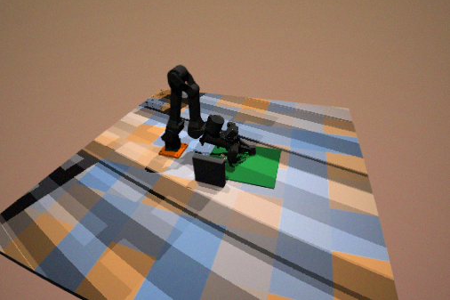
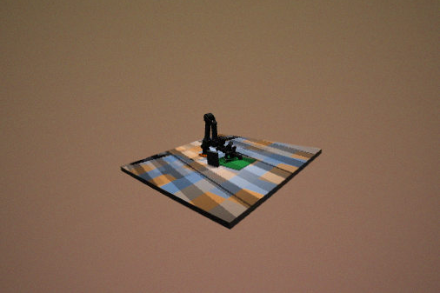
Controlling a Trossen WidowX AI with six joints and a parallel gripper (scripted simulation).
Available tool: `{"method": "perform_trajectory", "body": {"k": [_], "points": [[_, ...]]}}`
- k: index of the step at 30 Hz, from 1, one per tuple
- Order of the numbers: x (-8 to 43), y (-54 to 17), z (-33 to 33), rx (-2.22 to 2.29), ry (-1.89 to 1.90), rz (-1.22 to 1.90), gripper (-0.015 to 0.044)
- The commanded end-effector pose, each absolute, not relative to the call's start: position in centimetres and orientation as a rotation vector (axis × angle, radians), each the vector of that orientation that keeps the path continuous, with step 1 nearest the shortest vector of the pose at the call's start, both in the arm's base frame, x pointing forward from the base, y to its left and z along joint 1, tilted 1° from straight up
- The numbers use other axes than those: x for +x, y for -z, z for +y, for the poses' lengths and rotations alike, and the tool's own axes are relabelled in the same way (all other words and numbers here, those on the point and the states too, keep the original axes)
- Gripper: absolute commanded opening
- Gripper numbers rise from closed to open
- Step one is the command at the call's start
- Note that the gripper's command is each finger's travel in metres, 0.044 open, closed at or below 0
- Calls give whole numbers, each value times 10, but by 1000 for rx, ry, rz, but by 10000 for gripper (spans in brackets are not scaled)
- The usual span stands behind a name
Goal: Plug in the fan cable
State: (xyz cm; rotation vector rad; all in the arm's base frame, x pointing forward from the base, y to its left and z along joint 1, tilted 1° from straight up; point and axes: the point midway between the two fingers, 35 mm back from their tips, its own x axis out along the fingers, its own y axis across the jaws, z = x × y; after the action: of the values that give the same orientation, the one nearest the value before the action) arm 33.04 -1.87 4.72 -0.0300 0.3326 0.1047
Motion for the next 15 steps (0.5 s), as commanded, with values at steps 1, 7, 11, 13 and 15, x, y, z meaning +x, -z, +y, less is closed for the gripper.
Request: {"method": "perform_trajectory", "body": {"k": [1, 7, 11, 13, 15], "points": [[330, -47, -19, -30, -105, 333, 0], [330, -47, -19, -30, -105, 333, 0], [330, -47, -19, -30, -105, 333, 79], [330, -47, -19, -30, -105, 333, 131], [330, -47, -19, -30, -105, 333, 140]]}}
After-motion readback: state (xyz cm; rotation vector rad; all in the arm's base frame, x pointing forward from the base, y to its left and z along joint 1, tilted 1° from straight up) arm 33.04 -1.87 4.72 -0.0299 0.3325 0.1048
